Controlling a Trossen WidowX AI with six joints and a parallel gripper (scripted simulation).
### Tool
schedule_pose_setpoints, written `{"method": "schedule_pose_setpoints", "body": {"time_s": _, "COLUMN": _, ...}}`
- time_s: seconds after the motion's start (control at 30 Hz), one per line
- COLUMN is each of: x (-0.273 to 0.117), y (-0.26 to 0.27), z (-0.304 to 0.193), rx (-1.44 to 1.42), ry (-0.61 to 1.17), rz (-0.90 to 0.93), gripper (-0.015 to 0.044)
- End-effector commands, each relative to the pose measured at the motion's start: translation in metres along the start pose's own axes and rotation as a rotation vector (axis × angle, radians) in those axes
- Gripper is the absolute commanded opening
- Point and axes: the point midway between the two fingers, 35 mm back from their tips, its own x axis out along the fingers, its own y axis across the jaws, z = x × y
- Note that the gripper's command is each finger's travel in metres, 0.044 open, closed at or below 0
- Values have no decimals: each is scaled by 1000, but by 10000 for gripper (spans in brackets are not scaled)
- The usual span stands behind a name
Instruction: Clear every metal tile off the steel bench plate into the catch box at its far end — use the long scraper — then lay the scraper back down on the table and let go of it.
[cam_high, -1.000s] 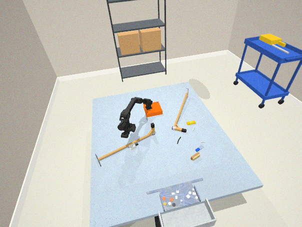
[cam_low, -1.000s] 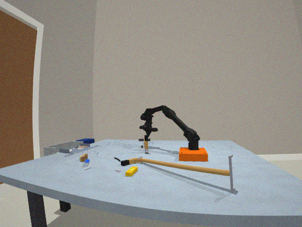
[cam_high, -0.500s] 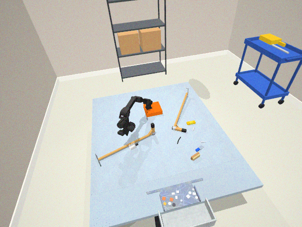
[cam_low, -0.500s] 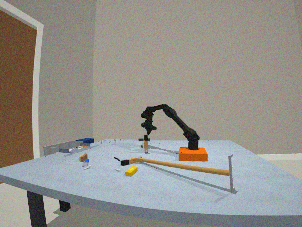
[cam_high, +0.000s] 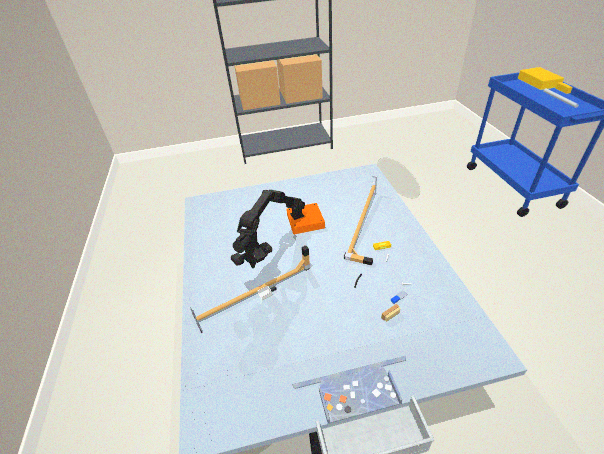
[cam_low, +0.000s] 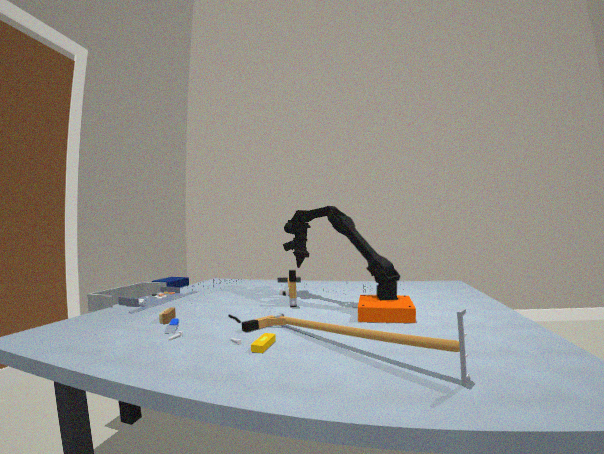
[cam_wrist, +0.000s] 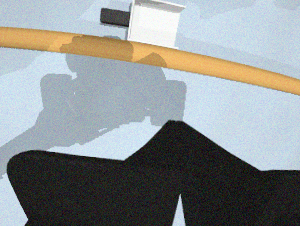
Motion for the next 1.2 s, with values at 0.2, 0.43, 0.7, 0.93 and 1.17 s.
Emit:
{"method": "schedule_pose_setpoints", "body": {"time_s": 0.2, "x": -12, "y": 0, "z": -4, "rx": 276, "ry": -9, "rz": -6, "gripper": 0}}
{"method": "schedule_pose_setpoints", "body": {"time_s": 0.43, "x": -19, "y": 0, "z": -6, "rx": 455, "ry": -14, "rz": -10, "gripper": 0}}
{"method": "schedule_pose_setpoints", "body": {"time_s": 0.7, "x": -28, "y": 0, "z": -10, "rx": 660, "ry": -21, "rz": -15, "gripper": 0}}
{"method": "schedule_pose_setpoints", "body": {"time_s": 0.93, "x": -35, "y": 0, "z": -12, "rx": 839, "ry": -28, "rz": -18, "gripper": 0}}
{"method": "schedule_pose_setpoints", "body": {"time_s": 1.17, "x": -42, "y": 0, "z": -15, "rx": 1001, "ry": -36, "rz": -20, "gripper": 0}}
